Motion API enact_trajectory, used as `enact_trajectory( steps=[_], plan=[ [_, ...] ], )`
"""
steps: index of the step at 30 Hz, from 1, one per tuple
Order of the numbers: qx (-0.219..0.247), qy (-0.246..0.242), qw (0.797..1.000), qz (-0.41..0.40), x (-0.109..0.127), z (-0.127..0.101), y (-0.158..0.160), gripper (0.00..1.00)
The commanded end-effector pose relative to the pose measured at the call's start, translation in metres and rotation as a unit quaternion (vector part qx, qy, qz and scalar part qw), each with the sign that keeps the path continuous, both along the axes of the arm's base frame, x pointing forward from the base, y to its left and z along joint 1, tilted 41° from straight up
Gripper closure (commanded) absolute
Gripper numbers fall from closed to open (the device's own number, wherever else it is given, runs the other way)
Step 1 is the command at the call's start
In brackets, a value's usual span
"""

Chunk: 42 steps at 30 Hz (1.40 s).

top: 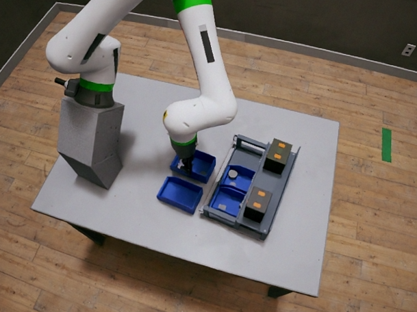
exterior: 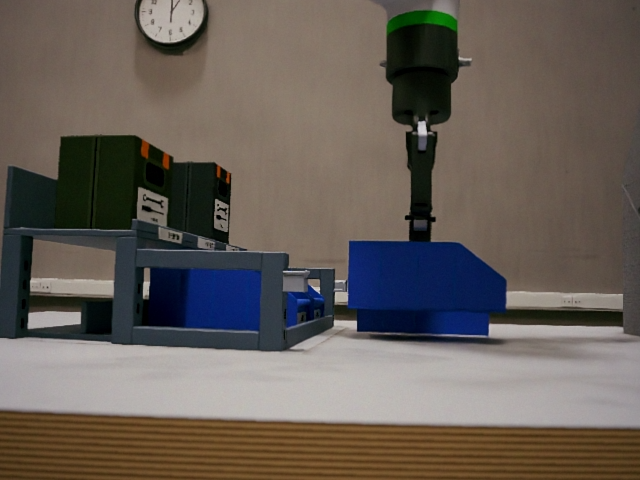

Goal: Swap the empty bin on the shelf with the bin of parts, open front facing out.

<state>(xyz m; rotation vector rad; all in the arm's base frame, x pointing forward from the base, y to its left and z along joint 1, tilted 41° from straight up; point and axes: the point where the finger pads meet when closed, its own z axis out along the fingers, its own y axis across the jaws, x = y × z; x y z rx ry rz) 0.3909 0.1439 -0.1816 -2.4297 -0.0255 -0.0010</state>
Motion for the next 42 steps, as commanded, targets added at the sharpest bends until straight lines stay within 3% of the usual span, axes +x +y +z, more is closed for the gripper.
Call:
enact_trajectory(
  steps=[1,10,20,28,42],
  plan=[
    [0.000,-0.001,1.000,0.000,0.001,0.000,-0.001,0.90],
    [0.000,-0.001,1.000,0.000,0.000,0.007,0.007,0.90],
    [0.000,-0.001,1.000,0.000,-0.008,0.057,0.069,0.90],
    [0.000,-0.001,1.000,0.000,-0.011,0.080,0.098,0.90],
    [0.000,-0.001,1.000,0.000,-0.012,0.084,0.102,0.90]
  ],
)
